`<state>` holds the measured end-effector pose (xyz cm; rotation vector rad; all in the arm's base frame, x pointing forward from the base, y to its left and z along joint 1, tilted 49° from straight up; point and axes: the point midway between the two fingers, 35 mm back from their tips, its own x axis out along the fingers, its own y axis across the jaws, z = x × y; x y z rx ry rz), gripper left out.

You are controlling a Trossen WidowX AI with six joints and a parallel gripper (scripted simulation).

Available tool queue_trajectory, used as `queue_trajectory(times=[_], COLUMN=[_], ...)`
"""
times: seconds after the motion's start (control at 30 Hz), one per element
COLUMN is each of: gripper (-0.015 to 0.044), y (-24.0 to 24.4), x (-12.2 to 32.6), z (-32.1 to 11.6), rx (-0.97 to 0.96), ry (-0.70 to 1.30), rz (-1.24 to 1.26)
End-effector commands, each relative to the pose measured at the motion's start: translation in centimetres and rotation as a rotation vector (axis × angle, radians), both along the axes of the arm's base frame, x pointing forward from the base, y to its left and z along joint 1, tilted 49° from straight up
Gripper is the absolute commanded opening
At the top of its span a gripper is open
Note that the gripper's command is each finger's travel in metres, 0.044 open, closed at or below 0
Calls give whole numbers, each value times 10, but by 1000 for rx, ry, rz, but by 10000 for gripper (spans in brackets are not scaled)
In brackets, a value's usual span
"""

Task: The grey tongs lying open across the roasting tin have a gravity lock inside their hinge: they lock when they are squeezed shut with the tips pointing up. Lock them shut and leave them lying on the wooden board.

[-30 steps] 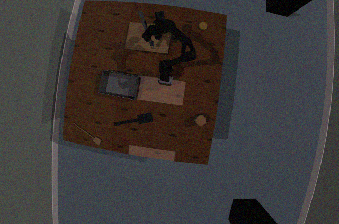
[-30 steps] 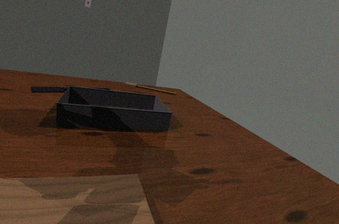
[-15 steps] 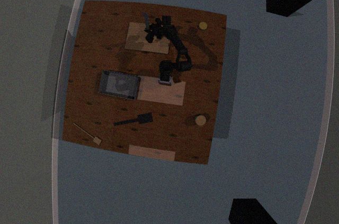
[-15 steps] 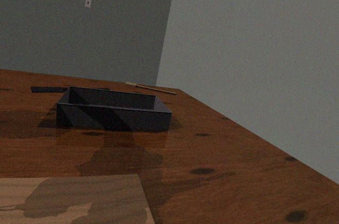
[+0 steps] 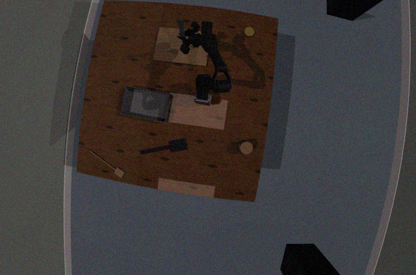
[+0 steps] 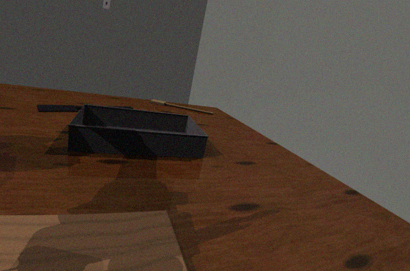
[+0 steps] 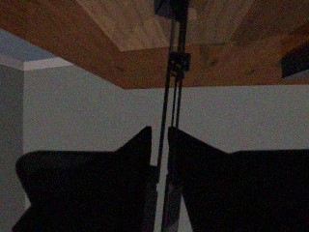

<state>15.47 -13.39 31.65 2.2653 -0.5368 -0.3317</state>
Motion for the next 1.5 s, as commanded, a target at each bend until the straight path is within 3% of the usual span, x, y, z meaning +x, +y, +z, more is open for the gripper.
queue_trajectory(times=[0.0,0.9,1.47], gripper=[-150,-150,-150], y=[2,2,-17], x=[0,0,12], z=[2,2,-17], rx=[-16,-11,387], ry=[-3,-2,104], rz=[10,9,-162])
